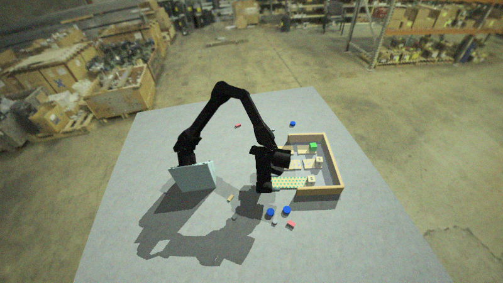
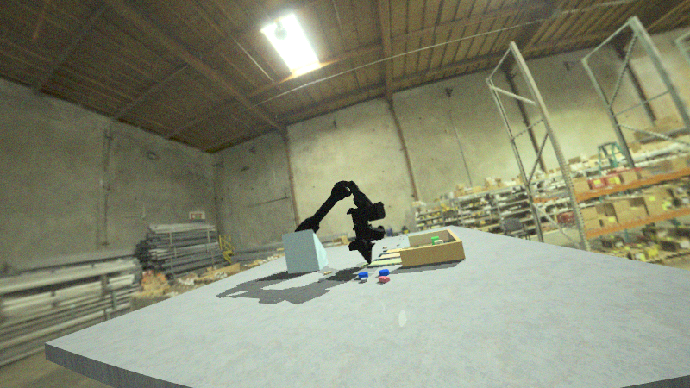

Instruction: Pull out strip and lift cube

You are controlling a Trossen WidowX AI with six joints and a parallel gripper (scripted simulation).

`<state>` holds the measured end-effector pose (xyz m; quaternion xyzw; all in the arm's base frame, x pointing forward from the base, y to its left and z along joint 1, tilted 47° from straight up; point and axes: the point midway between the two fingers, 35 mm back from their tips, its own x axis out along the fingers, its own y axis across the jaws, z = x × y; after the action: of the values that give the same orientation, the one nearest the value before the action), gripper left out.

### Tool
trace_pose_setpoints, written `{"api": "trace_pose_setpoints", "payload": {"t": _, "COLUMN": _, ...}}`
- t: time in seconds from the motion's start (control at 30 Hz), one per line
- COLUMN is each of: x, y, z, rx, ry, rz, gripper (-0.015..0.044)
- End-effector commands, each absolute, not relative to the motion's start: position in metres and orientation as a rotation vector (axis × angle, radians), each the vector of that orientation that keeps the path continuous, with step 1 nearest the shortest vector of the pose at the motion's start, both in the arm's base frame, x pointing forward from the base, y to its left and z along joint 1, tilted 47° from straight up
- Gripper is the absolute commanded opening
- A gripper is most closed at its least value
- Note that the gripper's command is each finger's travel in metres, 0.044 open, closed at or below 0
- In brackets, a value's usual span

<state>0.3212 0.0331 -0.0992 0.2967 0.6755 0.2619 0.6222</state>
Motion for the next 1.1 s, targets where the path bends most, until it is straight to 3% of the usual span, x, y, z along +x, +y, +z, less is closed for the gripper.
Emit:
{"api": "trace_pose_setpoints", "payload": {"t": 0.0, "x": 0.308, "y": 0.036, "z": -0.102, "rx": 0.68, "ry": 1.578, "rz": 0.603, "gripper": 0.0}}
{"api": "trace_pose_setpoints", "payload": {"t": 1.07, "x": 0.26, "y": 0.035, "z": -0.098, "rx": 0.681, "ry": 1.581, "rz": 0.602, "gripper": 0.0}}
